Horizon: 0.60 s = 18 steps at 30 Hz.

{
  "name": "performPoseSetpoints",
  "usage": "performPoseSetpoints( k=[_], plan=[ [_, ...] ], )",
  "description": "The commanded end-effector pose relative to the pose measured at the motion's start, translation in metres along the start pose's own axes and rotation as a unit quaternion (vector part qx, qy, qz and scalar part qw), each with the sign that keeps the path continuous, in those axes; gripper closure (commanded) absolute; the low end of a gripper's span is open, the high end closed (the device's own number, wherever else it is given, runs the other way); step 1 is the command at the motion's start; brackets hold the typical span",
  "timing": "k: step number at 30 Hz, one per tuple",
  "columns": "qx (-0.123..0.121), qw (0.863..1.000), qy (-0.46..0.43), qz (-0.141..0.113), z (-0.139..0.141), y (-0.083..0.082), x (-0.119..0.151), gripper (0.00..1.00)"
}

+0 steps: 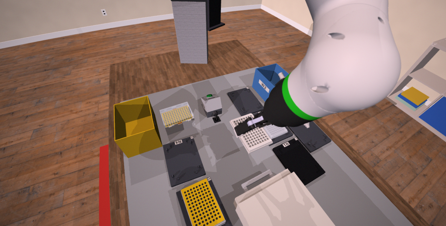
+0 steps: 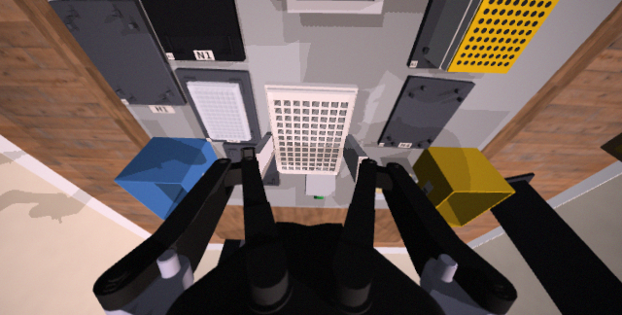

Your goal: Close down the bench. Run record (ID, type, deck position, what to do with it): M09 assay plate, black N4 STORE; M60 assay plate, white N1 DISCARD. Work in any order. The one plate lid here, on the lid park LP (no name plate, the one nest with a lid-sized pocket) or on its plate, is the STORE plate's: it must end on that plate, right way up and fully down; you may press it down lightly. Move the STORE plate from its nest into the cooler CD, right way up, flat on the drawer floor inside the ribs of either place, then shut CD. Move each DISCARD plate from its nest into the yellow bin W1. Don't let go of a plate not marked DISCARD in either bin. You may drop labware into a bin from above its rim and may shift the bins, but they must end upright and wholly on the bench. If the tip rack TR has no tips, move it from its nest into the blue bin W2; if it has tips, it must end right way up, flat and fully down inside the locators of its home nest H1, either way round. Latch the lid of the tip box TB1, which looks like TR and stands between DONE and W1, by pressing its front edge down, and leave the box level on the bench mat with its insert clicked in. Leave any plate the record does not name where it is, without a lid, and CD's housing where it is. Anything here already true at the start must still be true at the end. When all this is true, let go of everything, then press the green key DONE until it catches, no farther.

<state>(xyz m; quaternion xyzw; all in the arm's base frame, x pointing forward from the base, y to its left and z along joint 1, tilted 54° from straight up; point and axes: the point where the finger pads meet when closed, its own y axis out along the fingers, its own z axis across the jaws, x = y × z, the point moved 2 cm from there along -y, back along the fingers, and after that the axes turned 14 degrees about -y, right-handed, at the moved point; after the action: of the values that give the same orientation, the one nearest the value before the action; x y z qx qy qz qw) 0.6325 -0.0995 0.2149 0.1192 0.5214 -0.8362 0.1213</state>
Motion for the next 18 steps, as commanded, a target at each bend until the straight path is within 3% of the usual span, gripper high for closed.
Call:
performPoseSetpoints(
  k=[1,18],
  plan=[
    [0.0,1.0,0.0,0.0,0.007,0.002,0.008,1.0],
    [0.0,1.0,0.0,0.0,0.034,0.012,0.036,1.0]
  ],
)
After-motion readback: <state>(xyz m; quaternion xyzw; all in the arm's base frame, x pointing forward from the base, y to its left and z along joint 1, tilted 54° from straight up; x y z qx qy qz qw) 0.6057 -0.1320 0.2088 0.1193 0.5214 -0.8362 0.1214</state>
